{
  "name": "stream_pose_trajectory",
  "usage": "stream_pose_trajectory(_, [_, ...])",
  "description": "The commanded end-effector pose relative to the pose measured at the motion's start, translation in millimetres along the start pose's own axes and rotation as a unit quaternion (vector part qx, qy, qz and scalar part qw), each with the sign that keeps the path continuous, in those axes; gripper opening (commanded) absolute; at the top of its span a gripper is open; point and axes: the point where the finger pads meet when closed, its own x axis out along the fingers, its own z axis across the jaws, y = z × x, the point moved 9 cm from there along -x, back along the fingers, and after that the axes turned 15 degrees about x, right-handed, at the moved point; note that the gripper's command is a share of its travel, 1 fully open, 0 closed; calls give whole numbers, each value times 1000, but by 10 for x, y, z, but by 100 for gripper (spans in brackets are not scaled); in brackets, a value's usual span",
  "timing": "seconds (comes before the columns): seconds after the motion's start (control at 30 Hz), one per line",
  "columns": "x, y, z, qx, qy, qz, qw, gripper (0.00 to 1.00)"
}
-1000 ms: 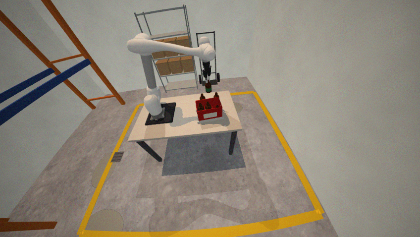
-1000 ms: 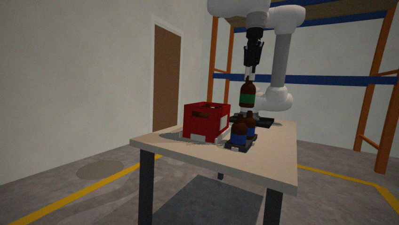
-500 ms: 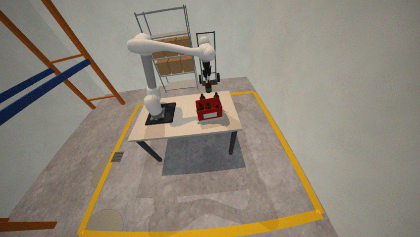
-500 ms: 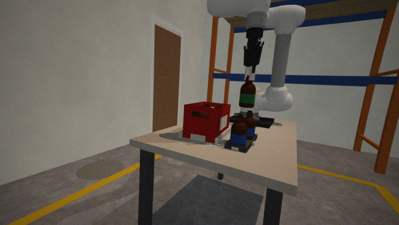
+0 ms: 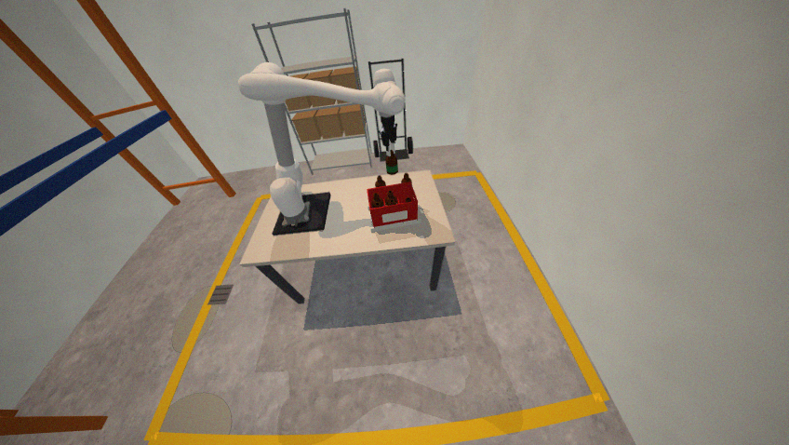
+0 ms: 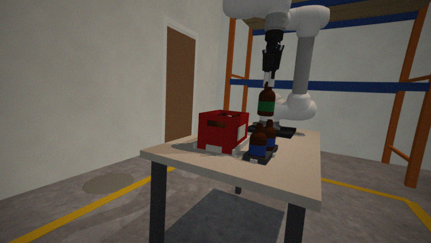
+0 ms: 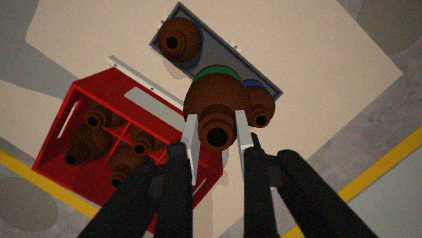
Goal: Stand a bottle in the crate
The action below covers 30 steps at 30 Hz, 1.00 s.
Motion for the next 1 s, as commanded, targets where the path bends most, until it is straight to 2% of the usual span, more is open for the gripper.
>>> stream_pose_trajectory(0.0, [-1, -18, -4, 0, 0, 0, 1000, 0])
stream_pose_trajectory(0.97, [-1, -369, -68, 0, 0, 0, 1000, 0])
